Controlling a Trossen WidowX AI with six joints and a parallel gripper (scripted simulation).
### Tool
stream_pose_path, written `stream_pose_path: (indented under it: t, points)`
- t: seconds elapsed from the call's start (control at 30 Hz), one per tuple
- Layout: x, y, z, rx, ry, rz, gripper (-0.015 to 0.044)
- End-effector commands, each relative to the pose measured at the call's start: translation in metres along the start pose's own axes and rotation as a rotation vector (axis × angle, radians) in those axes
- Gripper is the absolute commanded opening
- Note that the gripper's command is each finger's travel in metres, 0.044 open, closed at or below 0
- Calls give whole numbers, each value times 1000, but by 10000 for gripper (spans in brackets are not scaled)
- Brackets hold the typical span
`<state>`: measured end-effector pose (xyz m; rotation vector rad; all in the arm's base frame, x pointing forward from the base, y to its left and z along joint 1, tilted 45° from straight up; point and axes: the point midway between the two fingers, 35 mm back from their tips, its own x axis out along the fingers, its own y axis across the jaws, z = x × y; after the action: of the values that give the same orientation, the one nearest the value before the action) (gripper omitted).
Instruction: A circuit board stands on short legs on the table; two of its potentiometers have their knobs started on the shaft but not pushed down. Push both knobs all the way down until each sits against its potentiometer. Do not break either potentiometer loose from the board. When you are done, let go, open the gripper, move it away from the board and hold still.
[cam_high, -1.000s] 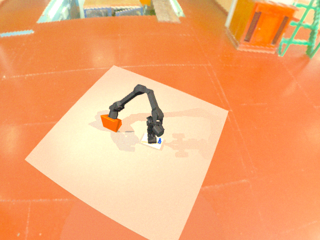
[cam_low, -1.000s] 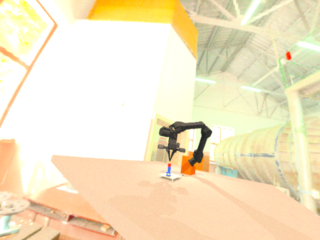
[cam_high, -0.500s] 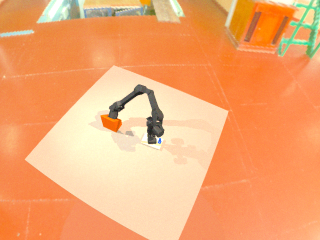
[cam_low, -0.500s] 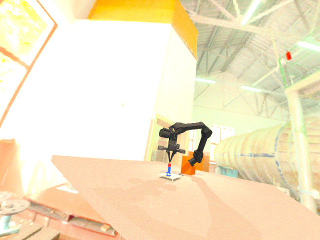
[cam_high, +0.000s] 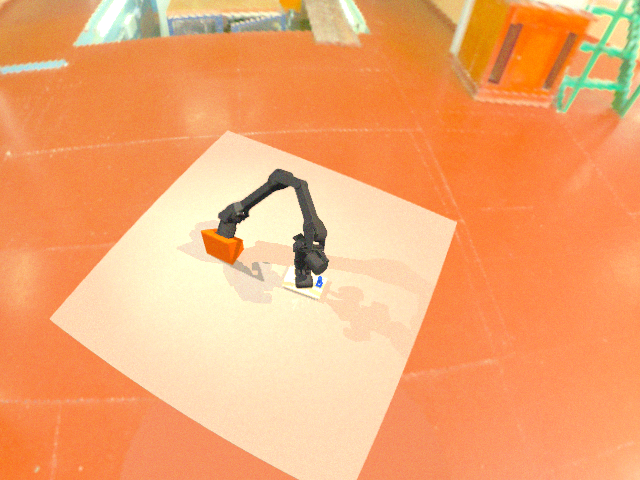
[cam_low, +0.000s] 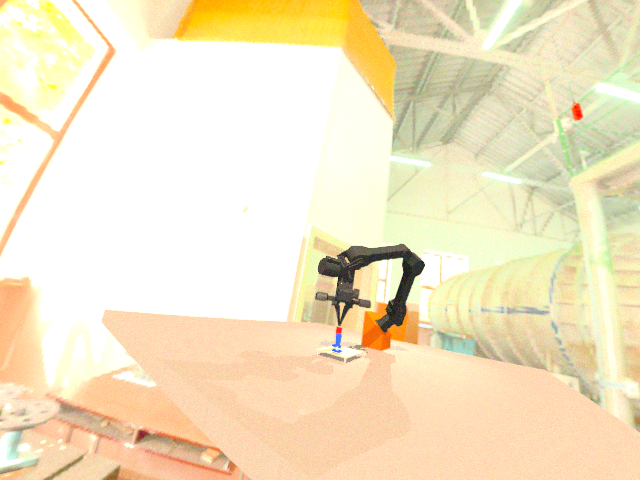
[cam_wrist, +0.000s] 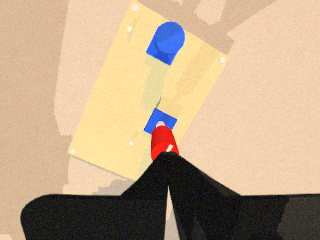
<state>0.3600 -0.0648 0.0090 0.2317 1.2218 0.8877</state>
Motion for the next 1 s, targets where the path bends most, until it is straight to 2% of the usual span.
stream_pose_path:
  t: [0.0, 0.97]
  points:
    - [3, 1, 0, 5, -2, 5, 0]
    - [4, 1, 0, 5, -2, 5, 0]
